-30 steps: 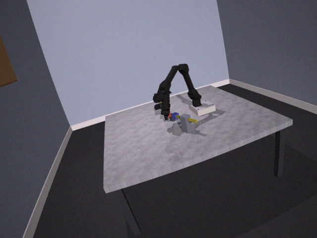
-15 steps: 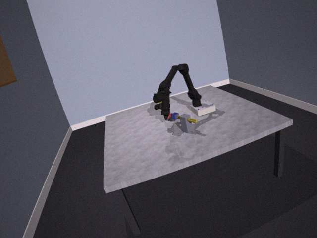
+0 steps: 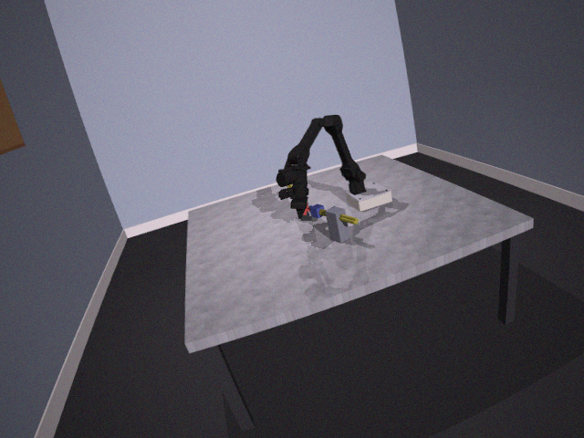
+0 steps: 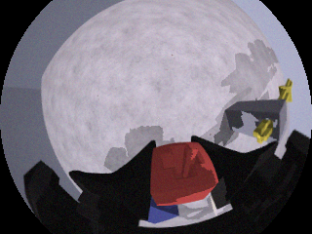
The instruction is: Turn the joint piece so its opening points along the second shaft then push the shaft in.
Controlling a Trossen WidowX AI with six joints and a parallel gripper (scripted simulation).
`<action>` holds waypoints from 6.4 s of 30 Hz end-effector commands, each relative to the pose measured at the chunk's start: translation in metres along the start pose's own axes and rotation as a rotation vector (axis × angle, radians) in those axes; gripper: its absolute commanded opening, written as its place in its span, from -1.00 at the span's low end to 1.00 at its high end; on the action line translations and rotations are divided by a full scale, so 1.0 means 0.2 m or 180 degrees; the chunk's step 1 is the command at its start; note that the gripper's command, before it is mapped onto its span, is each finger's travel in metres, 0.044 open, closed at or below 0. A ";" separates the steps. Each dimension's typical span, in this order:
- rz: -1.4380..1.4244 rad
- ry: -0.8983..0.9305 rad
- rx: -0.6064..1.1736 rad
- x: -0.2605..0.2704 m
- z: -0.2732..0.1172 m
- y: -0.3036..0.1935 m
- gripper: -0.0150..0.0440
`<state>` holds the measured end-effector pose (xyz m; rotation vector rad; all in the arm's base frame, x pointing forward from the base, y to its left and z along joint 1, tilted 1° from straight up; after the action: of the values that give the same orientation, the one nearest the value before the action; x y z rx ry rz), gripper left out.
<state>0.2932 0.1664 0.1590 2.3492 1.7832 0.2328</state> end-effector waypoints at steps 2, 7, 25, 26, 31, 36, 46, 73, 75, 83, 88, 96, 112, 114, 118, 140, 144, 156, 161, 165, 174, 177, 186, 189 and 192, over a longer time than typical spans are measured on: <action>0.0276 -0.0049 0.0071 -0.01 0.00 0.01 -0.49; 0.0513 -0.0093 0.0117 -0.03 0.01 0.01 -0.49; 0.1350 -0.0204 0.0291 -0.08 0.02 0.02 -0.49; 0.1396 -0.0208 0.0301 -0.08 0.02 0.02 -0.49; 0.1624 -0.0226 0.0350 -0.10 0.02 0.02 -0.49; 0.1853 -0.0242 0.0403 -0.11 0.03 0.02 -0.49; 0.2302 -0.0261 0.0508 -0.15 0.04 0.01 -0.49; 0.3509 -0.0245 0.0766 -0.23 0.05 -0.04 -0.49; 0.3598 -0.0237 0.0783 -0.24 0.06 -0.04 -0.49; 0.3897 -0.0207 0.0841 -0.26 0.06 -0.06 -0.49; 0.3912 -0.0206 0.0841 -0.26 0.06 -0.06 -0.49; 0.3881 -0.0206 0.0834 -0.26 0.06 -0.06 -0.49; 0.3881 -0.0206 0.0834 -0.26 0.06 -0.06 0.01; 0.3881 -0.0206 0.0834 -0.26 0.06 -0.06 0.18; 0.3881 -0.0206 0.0834 -0.26 0.06 -0.06 0.54; 0.3867 -0.0394 0.0620 -0.22 0.02 -0.07 1.00; 0.3818 -0.0652 0.0245 -0.15 -0.04 -0.08 1.00; 0.3781 -0.0797 0.0006 -0.11 -0.08 -0.09 1.00; 0.3516 -0.0770 0.0072 -0.11 -0.11 -0.07 1.00; 0.3090 -0.0719 0.0171 -0.11 -0.17 -0.05 1.00; 0.2129 -0.0575 0.0363 -0.13 -0.30 0.00 1.00; 0.1807 -0.0519 0.0417 -0.13 -0.35 0.02 1.00; 0.0842 -0.0331 0.0547 -0.16 -0.49 0.05 1.00; 0.0519 -0.0263 0.0580 -0.17 -0.53 0.06 1.00; 0.0196 -0.0193 0.0606 -0.18 -0.58 0.07 1.00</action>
<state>0.2712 0.1359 0.2588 2.5978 1.6220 -0.0314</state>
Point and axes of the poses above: the point midway between the two fingers, 35 mm back from their tips, its own z axis out along the fingers, its own x axis across the jaws, y = z × x, the point moved 9 cm from there along -z, back along the fingers, and after that the axes turned 2 degrees about -z, right-handed, at the moved point
